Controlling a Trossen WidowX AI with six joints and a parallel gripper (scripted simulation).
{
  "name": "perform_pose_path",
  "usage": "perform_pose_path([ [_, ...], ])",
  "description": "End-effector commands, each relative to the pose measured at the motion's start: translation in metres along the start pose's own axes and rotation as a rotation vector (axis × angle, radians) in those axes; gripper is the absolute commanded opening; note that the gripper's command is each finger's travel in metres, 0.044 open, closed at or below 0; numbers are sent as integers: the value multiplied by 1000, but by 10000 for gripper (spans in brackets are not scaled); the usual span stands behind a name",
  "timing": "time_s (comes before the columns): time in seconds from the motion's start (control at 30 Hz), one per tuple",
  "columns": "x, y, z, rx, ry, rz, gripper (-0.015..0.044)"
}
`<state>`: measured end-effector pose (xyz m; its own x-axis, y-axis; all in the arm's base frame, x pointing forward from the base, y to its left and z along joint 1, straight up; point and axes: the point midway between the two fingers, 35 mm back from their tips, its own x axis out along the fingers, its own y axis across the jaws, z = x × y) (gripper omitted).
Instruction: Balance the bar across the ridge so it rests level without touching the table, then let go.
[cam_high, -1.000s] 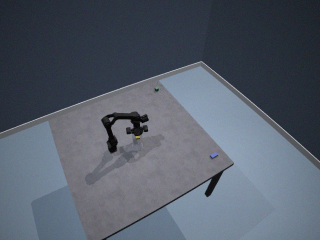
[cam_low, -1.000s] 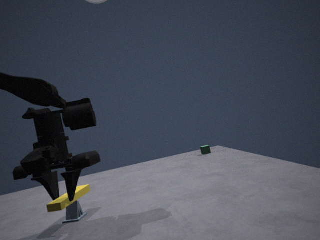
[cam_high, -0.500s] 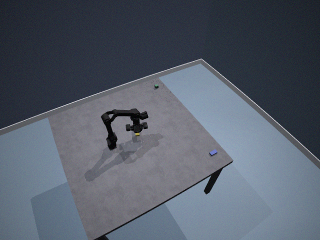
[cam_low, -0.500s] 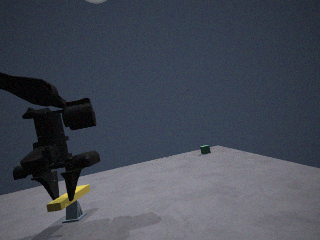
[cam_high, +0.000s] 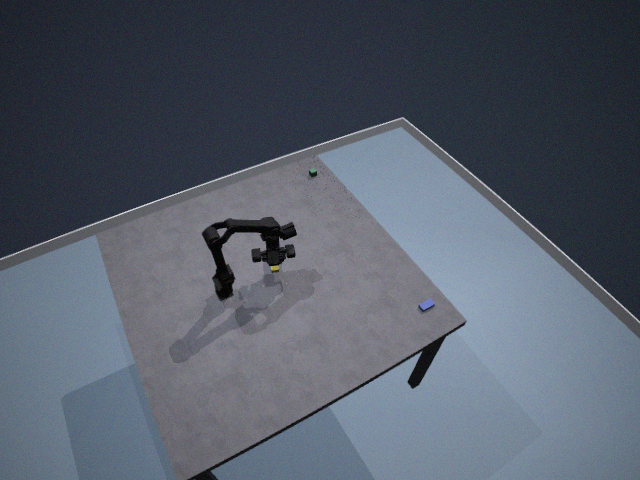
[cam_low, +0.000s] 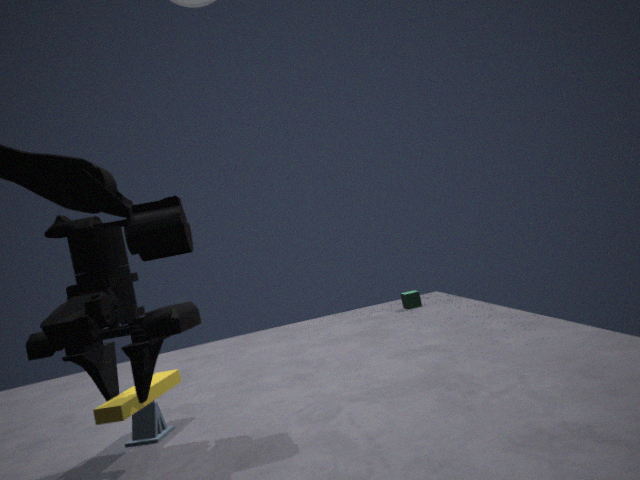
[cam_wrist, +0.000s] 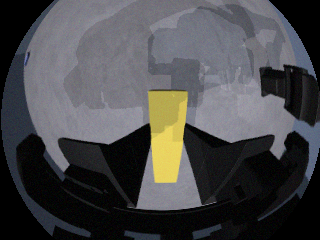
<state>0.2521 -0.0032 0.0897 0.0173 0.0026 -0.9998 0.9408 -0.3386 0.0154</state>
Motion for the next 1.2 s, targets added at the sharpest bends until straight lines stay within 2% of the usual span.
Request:
perform_pose_path([
  [0.0, 0, 0, 0, 0, 0, 0, 0],
  [0.23, 0, 0, 0, 0, 0, 0, 0],
  [0.43, 0, 0, 0, 0, 0, 0, 157],
  [0.47, 0, 0, 0, 0, 0, 0, 167],
  [1.17, 0, 0, 0, 0, 0, 0, 169],
])
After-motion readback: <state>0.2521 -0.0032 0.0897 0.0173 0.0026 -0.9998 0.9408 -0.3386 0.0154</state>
